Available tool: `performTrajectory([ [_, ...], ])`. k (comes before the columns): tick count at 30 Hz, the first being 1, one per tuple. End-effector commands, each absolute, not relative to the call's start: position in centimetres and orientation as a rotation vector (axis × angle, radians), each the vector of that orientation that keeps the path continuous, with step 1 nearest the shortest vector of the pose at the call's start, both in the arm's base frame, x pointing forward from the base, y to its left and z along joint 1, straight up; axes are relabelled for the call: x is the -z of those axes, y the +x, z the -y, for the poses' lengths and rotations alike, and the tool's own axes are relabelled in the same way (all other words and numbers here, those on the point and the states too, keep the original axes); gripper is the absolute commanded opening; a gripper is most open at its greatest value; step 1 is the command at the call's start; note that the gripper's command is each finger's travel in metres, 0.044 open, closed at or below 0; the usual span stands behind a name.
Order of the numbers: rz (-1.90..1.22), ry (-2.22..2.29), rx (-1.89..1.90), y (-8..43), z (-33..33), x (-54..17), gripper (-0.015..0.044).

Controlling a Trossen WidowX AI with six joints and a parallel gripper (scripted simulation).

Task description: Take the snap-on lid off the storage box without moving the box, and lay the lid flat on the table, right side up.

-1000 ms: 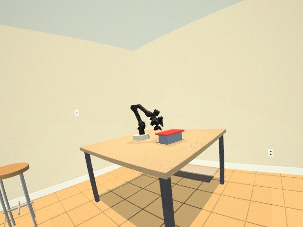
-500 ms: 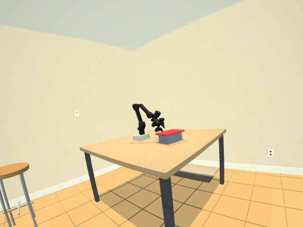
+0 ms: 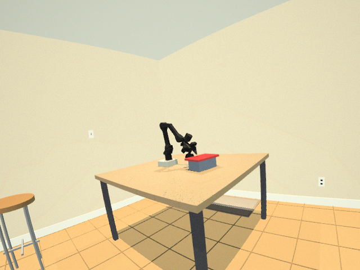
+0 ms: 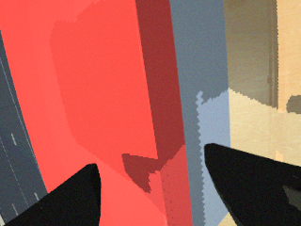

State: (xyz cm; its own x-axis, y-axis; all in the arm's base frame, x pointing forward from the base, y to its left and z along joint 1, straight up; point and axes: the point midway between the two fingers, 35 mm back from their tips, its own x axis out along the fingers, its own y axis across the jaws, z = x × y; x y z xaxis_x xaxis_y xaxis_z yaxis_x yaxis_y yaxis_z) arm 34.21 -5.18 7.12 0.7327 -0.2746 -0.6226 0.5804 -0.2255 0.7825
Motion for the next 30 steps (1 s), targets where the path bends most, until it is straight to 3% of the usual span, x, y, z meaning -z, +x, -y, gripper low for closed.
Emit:
performTrajectory([
  [1,-0.256,1.613,0.801,34.68,5.36,-6.60,0.0235],
  [3,-0.256,1.613,0.801,34.75,5.39,-6.52,0.0235],
  [6,-0.256,1.613,0.801,34.75,5.39,-6.52,0.0156],
  [16,-0.256,1.613,0.801,34.75,5.39,-6.52,0.0090],
  [20,-0.256,1.613,0.801,34.75,5.39,-6.52,0.0000],
  [30,-0.251,1.615,0.804,34.71,5.44,-6.72,0.0000],
])
